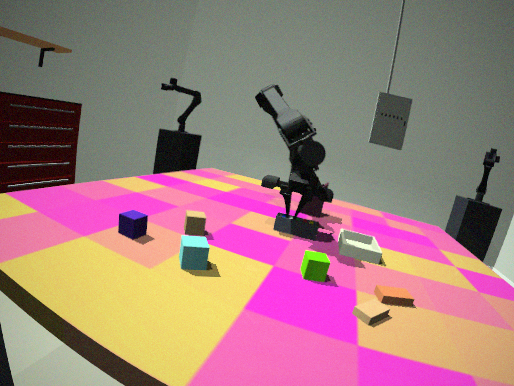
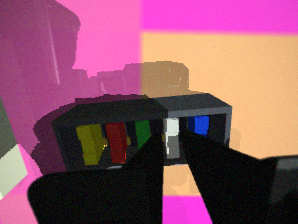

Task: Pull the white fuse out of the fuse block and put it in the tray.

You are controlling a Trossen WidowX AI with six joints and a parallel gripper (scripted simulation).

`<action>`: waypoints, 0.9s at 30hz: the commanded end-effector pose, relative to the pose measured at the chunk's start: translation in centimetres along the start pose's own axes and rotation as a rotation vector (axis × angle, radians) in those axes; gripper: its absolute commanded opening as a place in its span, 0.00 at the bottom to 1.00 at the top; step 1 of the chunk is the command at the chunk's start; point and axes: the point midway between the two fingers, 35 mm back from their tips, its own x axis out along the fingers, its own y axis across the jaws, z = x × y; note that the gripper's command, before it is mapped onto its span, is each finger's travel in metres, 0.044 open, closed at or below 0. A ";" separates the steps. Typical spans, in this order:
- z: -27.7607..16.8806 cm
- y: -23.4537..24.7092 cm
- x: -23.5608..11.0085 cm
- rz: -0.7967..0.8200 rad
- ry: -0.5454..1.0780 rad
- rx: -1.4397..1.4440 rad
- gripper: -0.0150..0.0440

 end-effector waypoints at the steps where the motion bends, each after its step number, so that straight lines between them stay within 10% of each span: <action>1: 0.0 0.0 0.0 0.000 0.000 0.000 0.35; 27: 0.1 0.0 -0.7 0.000 0.000 -0.001 0.25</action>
